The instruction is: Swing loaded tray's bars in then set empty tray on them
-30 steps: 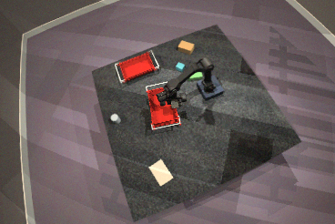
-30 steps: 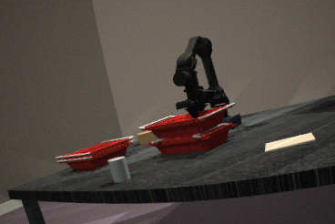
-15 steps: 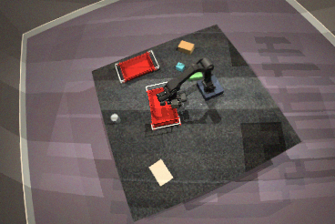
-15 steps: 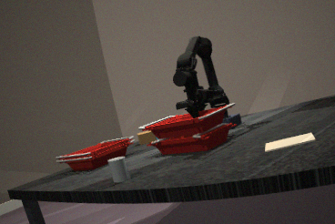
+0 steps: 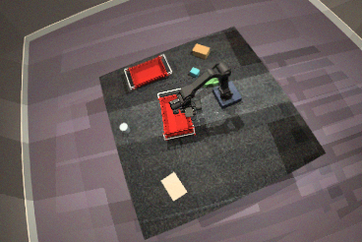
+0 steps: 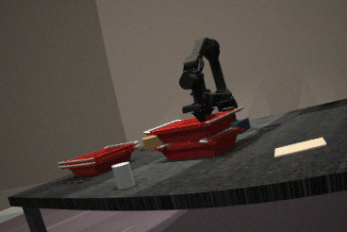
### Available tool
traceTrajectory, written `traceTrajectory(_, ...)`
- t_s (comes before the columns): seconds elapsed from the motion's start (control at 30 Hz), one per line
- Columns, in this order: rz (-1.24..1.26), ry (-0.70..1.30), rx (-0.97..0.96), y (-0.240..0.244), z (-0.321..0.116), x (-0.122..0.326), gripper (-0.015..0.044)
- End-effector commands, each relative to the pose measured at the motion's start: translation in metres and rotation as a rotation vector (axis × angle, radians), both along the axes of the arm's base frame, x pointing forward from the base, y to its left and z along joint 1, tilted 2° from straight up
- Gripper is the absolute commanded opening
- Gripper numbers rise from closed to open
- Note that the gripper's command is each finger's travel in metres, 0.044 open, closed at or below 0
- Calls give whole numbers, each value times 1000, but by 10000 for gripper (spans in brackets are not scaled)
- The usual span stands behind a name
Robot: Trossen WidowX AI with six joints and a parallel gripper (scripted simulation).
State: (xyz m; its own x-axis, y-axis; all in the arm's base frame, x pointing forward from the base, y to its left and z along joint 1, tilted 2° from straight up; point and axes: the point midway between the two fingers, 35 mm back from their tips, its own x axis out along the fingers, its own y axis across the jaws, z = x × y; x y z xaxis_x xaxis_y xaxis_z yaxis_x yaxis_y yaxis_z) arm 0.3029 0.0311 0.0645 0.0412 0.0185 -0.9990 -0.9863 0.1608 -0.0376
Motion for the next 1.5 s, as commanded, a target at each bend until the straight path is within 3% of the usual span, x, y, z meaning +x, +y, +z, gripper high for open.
traceTrajectory(0.0, -4, 35, 4, 1, -7, -7, 0)
traceTrajectory(0.4, -4, 35, 4, 1, -7, -7, 0)
traceTrajectory(1.4, -4, 35, 4, 1, -7, -7, 440)
traceTrajectory(1.47, 0, 29, 1, 0, -6, -6, 440)
